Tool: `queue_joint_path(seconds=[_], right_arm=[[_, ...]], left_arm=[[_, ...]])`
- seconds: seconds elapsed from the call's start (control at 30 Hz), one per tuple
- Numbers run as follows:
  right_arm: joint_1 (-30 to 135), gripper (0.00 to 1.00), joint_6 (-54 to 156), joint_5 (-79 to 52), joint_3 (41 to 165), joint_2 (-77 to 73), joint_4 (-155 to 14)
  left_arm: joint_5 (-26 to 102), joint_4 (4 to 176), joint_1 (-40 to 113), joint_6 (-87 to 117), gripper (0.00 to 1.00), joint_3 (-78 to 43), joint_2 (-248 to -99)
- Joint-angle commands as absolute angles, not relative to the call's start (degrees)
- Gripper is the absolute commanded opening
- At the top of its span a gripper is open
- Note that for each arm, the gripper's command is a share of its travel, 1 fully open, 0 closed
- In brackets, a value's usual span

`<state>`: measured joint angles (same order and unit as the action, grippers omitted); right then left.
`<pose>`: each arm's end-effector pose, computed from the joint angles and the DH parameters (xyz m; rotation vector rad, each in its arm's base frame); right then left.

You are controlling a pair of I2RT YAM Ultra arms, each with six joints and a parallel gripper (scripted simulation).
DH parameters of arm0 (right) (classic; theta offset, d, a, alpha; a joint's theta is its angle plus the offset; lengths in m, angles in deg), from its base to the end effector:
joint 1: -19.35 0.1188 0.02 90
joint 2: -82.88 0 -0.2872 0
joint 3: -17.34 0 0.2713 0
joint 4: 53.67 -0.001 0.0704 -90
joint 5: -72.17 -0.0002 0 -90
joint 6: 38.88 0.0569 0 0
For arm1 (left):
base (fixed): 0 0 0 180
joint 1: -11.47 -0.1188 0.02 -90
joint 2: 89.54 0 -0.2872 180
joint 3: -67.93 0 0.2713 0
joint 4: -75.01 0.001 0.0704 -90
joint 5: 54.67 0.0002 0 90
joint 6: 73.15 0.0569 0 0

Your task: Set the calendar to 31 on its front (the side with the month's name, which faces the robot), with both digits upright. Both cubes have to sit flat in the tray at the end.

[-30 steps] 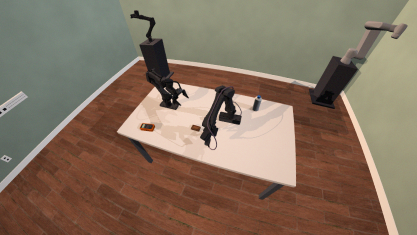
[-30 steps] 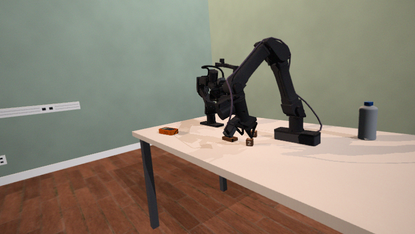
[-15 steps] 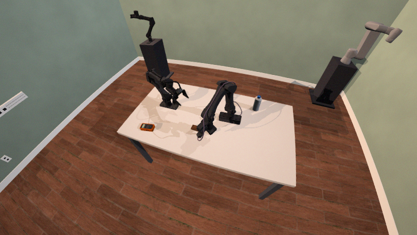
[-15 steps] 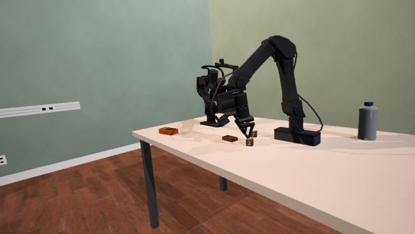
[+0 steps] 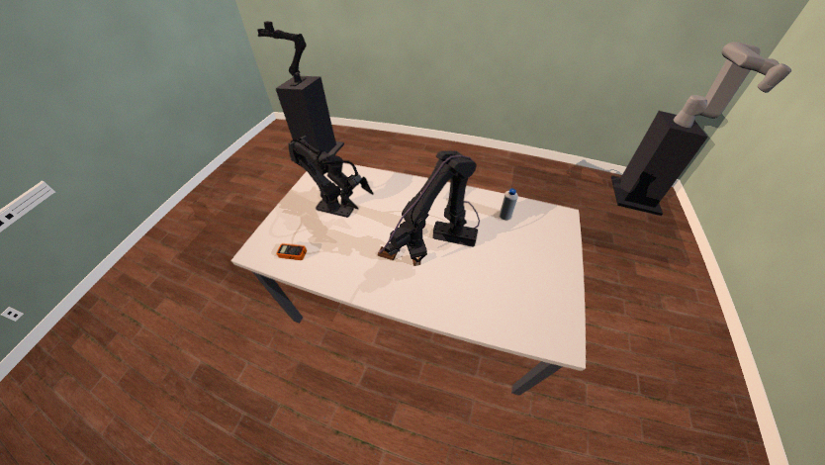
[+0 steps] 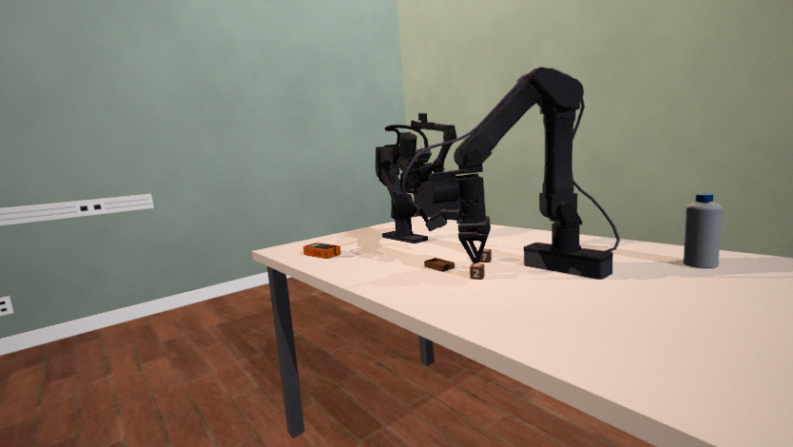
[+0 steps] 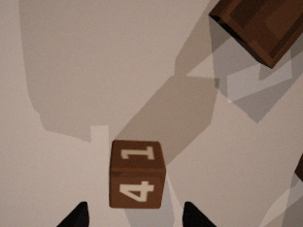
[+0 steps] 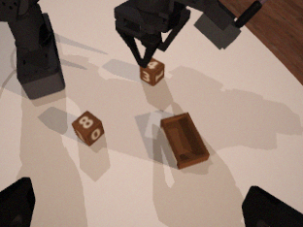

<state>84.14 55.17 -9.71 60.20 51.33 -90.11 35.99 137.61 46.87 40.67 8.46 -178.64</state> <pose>0.0582 0.1449 0.2683 -1.1556 1.7827 0.8866 0.2009 -0.1423 0.1446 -1.5322 -2.6968 0.0117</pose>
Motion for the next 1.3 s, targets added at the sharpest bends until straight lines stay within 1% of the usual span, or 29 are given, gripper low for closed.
queue_joint_path(seconds=[0.0, 0.27, 1.0, 1.27], right_arm=[[83.4, 1.0, 55.55, -9.87, 60.74, 52.79, -89.11], [83.4, 1.0, 55.55, -9.87, 60.74, 52.79, -89.11], [83.4, 1.0, 55.55, -9.87, 60.74, 52.79, -89.11], [83.4, 1.0, 55.55, -9.87, 60.74, 52.79, -89.11]], left_arm=[[34.68, 135.09, 47.85, 42.93, 0.55, 10.0, -176.04], [35.32, 135.8, 48.03, 42.44, 0.55, 10.55, -175.65], [34.88, 127.3, 47.57, 42.97, 0.55, 13.66, -181.38], [34.88, 126.74, 47.56, 42.98, 0.55, 13.84, -181.73]])
